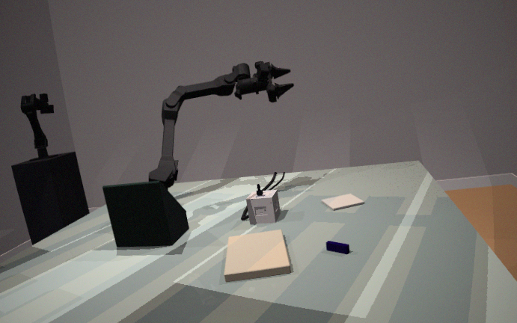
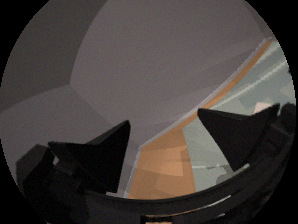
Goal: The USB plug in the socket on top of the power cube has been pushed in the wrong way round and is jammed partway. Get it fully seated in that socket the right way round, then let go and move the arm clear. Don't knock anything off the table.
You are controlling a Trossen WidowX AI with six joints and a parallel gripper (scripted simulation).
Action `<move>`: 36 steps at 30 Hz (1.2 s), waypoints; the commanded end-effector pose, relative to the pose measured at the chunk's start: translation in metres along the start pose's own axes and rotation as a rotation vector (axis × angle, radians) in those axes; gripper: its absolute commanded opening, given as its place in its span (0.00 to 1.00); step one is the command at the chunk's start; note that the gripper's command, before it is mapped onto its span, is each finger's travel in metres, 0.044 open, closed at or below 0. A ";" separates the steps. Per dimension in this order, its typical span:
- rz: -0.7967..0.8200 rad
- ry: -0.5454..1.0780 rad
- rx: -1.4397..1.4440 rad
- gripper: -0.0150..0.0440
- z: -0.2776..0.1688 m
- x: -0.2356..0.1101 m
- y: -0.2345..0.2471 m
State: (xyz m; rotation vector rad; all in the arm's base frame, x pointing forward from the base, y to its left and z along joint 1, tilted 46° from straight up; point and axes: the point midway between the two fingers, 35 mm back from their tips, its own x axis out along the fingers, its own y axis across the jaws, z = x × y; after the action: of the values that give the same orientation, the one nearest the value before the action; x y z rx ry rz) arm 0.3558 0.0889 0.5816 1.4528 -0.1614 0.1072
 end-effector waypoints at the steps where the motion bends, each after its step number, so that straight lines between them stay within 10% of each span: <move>1: -0.173 0.088 -0.406 1.00 -0.003 0.027 -0.070; 21: -0.526 0.863 -1.445 1.00 0.034 0.037 -0.308; 36: -0.168 1.649 -1.643 1.00 0.070 -0.045 -0.435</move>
State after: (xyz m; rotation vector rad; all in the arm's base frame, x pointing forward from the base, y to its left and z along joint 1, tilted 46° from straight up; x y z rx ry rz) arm 0.4173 -0.0141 0.2083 -0.4195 0.9477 0.4534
